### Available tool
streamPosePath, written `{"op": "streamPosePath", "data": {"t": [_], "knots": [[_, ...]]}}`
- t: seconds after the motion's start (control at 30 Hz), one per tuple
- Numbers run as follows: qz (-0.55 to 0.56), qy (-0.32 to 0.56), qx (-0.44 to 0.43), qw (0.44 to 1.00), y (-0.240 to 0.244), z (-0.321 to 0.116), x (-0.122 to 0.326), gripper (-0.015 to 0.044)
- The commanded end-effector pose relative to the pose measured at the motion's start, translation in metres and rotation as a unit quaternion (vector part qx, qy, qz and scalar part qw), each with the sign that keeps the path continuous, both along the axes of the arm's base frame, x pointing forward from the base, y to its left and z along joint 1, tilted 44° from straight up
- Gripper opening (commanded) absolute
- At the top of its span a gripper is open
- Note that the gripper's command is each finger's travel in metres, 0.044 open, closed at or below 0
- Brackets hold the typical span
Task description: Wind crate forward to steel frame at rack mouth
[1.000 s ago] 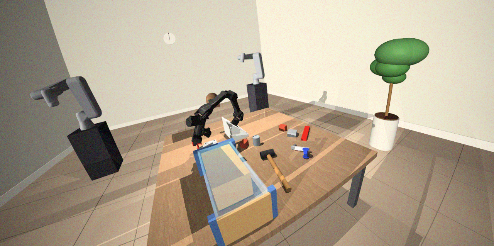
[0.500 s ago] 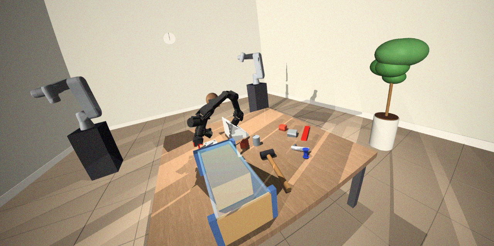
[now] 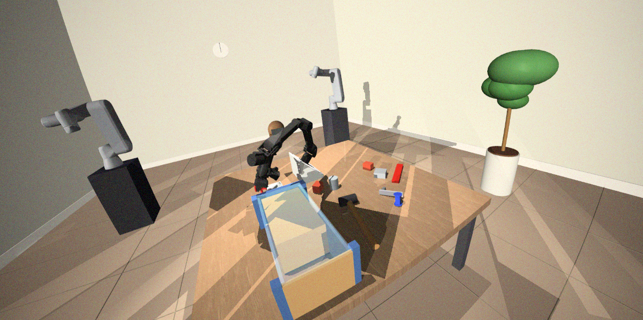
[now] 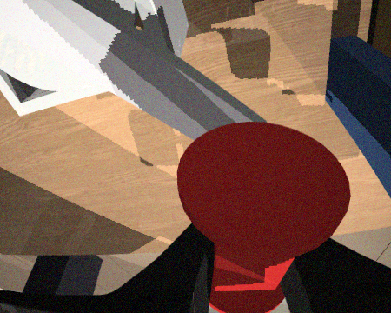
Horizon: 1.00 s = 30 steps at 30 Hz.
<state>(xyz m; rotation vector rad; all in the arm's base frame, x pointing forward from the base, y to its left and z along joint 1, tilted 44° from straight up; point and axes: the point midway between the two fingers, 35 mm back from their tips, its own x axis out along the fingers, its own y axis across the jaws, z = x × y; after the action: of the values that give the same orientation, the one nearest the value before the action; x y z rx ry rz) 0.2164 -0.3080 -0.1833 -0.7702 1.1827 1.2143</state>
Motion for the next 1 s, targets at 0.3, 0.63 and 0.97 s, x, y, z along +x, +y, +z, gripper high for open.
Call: {"op": "streamPosePath", "data": {"t": [0.3, 0.63, 0.97], "knots": [[0.000, -0.011, 0.014, 1.000, 0.016, 0.010, 0.018, 0.0000], [0.000, -0.011, 0.015, 1.000, 0.022, 0.016, 0.025, 0.0000], [0.000, -0.012, 0.015, 1.000, 0.029, 0.023, 0.030, 0.0000]]}}
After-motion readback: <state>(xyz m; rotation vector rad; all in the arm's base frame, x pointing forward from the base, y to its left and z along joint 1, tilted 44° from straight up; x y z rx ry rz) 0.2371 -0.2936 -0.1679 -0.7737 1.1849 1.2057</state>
